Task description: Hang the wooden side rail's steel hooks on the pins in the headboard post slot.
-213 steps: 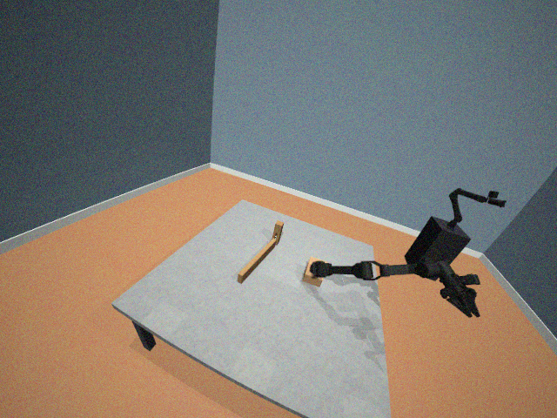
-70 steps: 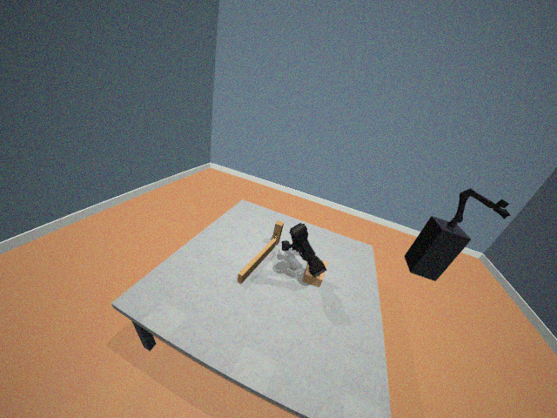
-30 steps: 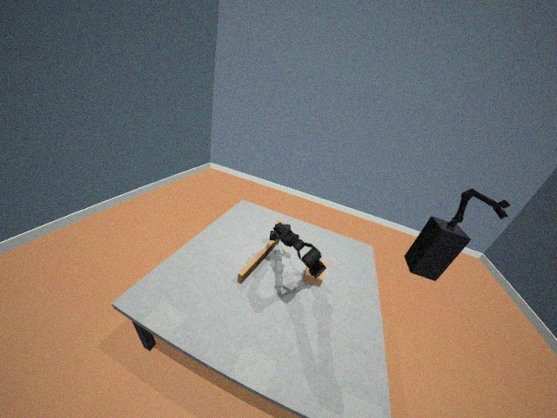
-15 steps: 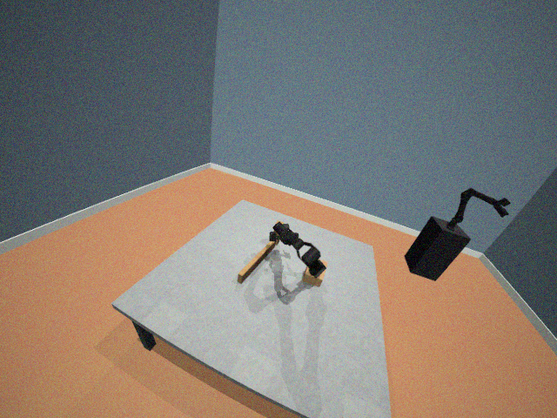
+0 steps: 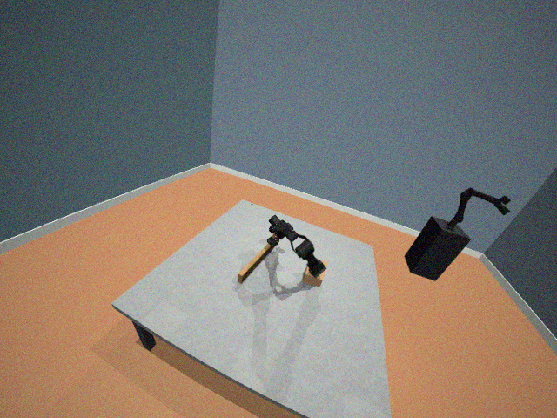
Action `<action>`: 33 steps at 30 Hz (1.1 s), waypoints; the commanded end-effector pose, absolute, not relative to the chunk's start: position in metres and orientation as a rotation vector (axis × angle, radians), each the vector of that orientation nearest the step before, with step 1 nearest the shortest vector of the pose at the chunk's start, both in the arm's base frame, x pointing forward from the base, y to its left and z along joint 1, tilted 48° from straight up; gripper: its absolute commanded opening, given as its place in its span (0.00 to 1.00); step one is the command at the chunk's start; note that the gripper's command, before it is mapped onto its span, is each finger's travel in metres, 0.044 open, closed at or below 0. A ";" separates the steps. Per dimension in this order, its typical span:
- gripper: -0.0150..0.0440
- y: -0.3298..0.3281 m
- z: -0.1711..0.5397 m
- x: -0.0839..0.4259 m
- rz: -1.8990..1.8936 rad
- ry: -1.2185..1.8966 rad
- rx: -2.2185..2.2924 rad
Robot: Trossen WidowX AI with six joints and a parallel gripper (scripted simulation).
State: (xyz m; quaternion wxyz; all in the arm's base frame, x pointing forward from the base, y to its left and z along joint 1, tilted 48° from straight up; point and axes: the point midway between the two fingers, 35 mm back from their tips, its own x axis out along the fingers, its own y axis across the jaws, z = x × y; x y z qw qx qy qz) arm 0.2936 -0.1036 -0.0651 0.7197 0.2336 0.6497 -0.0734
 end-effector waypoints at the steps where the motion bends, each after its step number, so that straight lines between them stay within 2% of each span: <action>1: 1.00 -0.103 -0.059 0.310 0.313 1.461 0.230; 8: 1.00 -0.100 -0.053 0.322 0.763 1.350 -0.018; 16: 1.00 -0.099 -0.041 0.334 1.198 1.063 -0.262; 25: 1.00 -0.099 -0.029 0.344 1.454 0.735 -0.451; 33: 1.00 -0.099 -0.029 0.345 1.466 0.715 -0.462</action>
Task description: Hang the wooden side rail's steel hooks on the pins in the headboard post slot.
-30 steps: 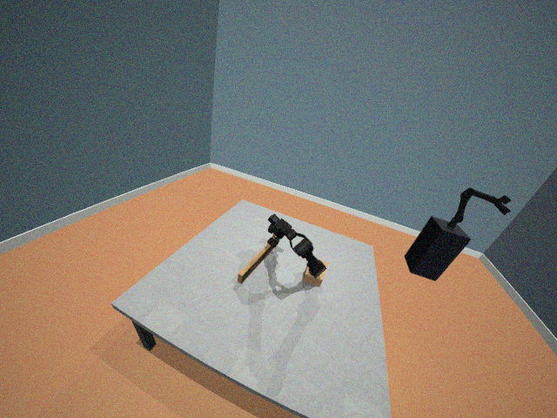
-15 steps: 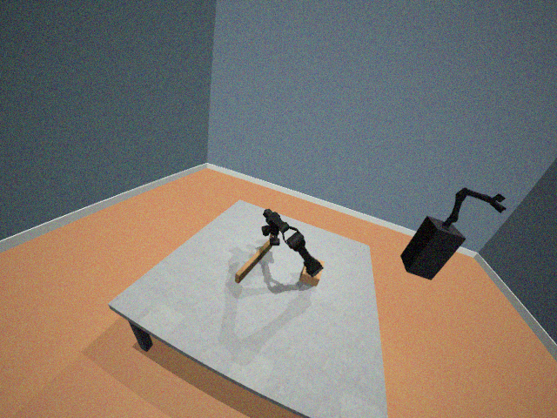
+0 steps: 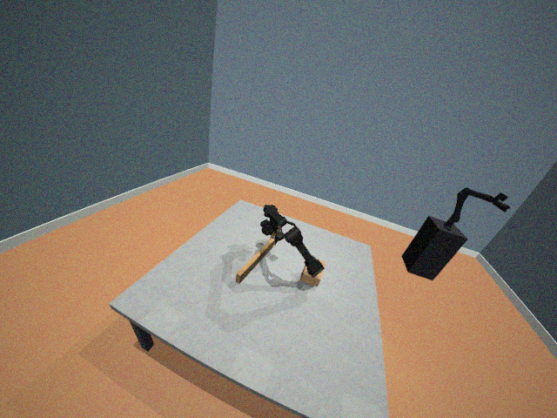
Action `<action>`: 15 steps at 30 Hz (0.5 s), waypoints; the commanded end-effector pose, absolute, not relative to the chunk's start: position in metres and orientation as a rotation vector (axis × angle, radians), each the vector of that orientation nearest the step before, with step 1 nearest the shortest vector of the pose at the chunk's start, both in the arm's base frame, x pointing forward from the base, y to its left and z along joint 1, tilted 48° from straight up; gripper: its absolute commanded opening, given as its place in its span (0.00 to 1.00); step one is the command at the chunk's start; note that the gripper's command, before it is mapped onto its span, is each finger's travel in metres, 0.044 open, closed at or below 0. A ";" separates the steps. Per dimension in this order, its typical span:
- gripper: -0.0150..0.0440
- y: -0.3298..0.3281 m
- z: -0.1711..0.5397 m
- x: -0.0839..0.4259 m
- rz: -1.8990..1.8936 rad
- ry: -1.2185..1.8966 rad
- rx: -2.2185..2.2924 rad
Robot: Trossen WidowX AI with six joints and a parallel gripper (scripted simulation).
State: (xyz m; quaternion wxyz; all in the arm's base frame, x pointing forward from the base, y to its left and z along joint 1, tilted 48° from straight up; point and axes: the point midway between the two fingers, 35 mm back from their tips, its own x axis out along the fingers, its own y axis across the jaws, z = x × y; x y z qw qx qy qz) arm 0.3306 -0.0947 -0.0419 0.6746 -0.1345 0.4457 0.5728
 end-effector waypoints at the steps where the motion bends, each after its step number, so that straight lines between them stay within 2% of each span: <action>1: 1.00 -0.099 -0.029 0.345 1.466 0.715 -0.462; 12: 1.00 -0.098 -0.030 0.345 1.466 0.715 -0.462; 15: 1.00 -0.079 -0.047 0.344 1.466 0.714 -0.462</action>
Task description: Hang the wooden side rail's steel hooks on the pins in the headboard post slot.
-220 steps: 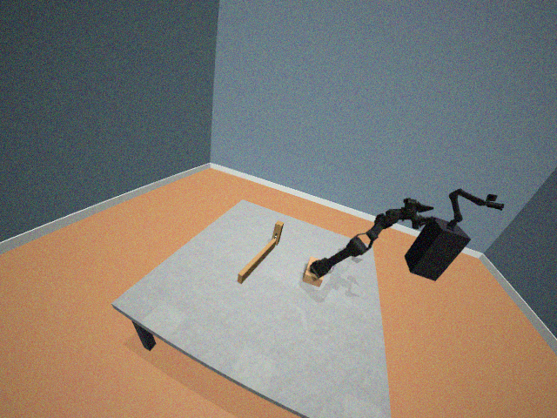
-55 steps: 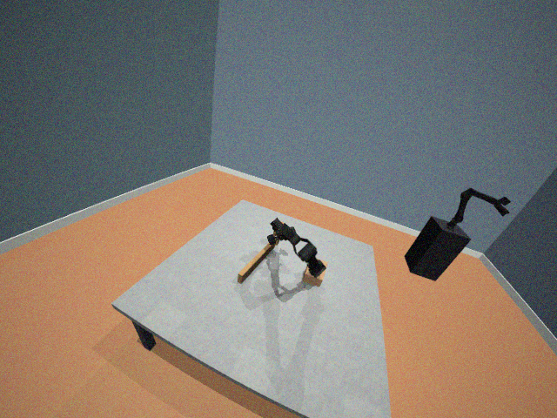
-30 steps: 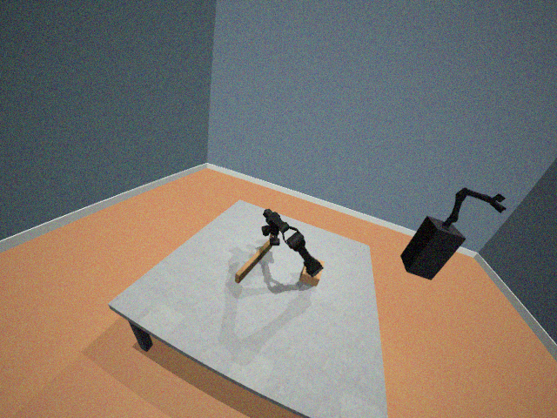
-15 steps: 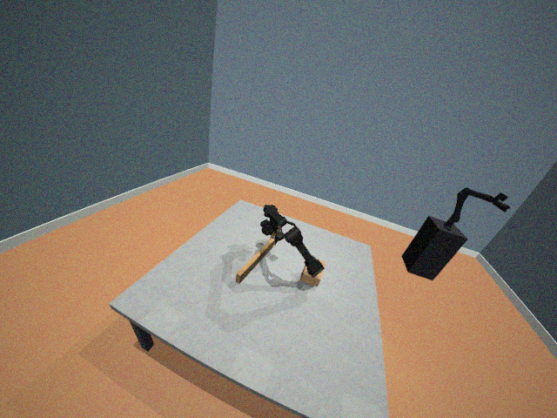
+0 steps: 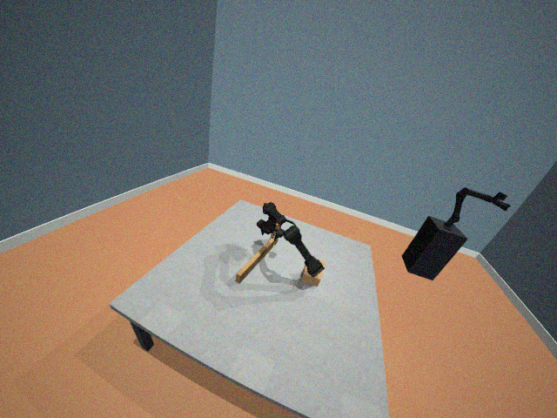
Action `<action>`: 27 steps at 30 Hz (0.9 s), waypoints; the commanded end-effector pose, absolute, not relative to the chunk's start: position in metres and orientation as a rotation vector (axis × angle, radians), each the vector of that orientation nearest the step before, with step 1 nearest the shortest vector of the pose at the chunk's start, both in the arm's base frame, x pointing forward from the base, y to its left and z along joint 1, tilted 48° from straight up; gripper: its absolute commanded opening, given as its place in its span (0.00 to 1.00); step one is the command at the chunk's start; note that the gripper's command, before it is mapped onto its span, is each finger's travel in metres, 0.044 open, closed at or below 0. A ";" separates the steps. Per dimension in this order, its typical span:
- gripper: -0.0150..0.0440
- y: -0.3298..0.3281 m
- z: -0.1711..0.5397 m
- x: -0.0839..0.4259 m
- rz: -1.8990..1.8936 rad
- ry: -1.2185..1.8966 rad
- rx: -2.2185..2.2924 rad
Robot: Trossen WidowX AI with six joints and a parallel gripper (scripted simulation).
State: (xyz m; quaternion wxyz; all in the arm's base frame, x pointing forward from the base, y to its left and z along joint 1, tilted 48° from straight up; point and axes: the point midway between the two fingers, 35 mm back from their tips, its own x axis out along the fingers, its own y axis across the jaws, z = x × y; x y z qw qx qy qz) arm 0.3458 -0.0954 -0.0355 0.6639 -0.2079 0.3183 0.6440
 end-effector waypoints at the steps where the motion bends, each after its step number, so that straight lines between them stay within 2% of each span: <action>1: 1.00 -0.075 -0.051 0.344 1.466 0.714 -0.462; 27: 1.00 -0.046 -0.079 0.343 1.469 0.717 -0.463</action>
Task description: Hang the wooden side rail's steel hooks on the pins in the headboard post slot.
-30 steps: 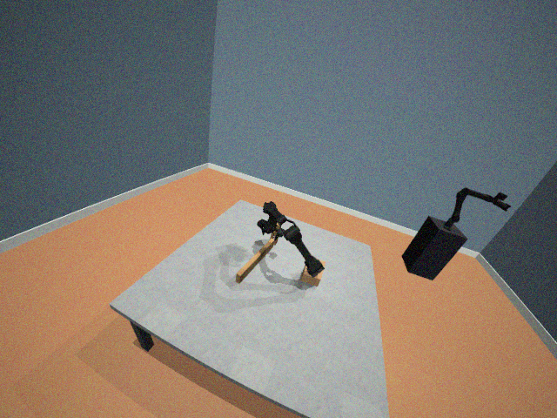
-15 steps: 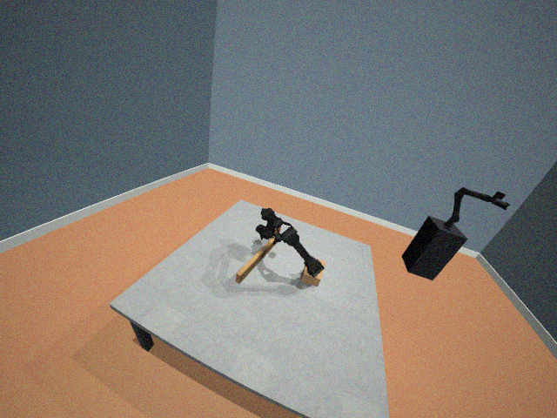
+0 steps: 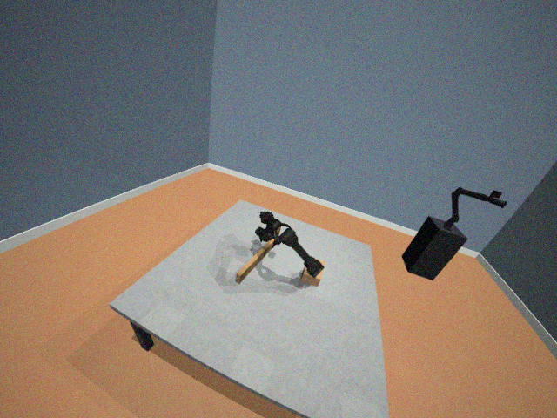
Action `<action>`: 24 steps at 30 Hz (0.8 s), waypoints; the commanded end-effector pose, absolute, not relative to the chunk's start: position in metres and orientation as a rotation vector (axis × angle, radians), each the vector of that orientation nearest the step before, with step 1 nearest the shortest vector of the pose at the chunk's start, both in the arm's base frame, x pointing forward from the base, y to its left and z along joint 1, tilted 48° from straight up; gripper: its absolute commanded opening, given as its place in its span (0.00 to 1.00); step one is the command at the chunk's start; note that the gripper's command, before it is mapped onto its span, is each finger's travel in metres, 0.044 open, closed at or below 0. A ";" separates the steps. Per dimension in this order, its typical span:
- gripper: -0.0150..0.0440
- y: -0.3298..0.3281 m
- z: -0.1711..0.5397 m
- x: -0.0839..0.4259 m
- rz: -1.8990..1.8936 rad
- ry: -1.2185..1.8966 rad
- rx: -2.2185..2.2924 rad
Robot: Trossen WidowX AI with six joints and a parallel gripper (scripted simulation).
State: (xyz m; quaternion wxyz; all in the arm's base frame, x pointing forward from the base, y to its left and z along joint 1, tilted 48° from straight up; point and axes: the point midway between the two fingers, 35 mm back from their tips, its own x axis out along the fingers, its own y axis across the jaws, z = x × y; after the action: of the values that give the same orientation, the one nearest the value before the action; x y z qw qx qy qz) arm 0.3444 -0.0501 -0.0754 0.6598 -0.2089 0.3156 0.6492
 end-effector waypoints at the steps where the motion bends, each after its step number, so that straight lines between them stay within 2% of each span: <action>1: 1.00 -0.045 -0.080 0.342 1.469 0.717 -0.463; 24: 1.00 -0.017 -0.105 0.341 1.468 0.712 -0.461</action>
State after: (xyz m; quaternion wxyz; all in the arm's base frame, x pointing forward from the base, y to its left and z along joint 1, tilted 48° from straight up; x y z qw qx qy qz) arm 0.3427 -0.0216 -0.1013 0.6604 -0.2084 0.3145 0.6493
